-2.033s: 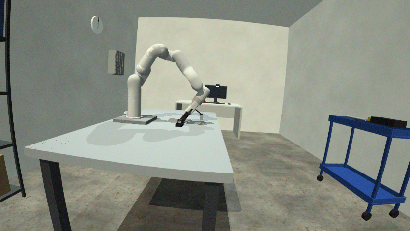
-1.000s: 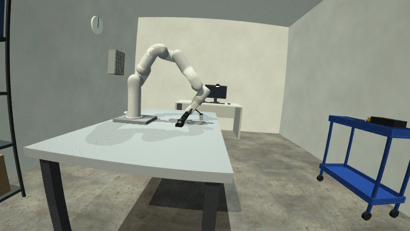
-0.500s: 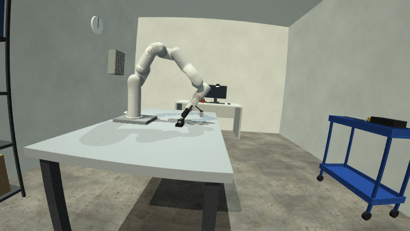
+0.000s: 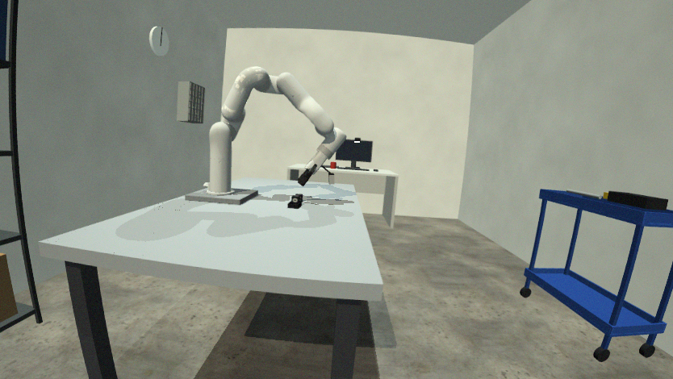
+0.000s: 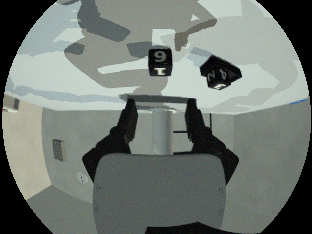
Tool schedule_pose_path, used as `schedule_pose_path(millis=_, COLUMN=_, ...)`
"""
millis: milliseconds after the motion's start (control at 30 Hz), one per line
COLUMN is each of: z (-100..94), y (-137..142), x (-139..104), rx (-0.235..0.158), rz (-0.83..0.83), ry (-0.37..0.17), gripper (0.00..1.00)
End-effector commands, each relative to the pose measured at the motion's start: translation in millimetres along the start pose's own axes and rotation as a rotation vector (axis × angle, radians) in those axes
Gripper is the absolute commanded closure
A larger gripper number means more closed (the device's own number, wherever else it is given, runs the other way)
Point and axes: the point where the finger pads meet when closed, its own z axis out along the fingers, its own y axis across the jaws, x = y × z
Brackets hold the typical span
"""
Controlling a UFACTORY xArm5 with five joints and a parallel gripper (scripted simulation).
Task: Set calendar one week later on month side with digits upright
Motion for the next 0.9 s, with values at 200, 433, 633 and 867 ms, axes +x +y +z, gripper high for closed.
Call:
schedule_pose_path(millis=200, z=-5.6, y=0.1, x=-2.8, rx=0.000, rz=0.000, ry=0.003, gripper=0.29)
schedule_pose_path(millis=433, z=-5.2, y=0.1, x=-4.3, rx=0.001, rz=0.000, ry=0.106, gripper=0.29)
schedule_pose_path(millis=633, z=-4.6, y=0.1, x=-7.4, rx=0.002, rz=-0.001, ry=0.235, gripper=0.29)
schedule_pose_path(millis=867, z=-4.3, y=0.1, x=-9.7, rx=0.003, rz=-0.001, ry=0.309, gripper=0.29)
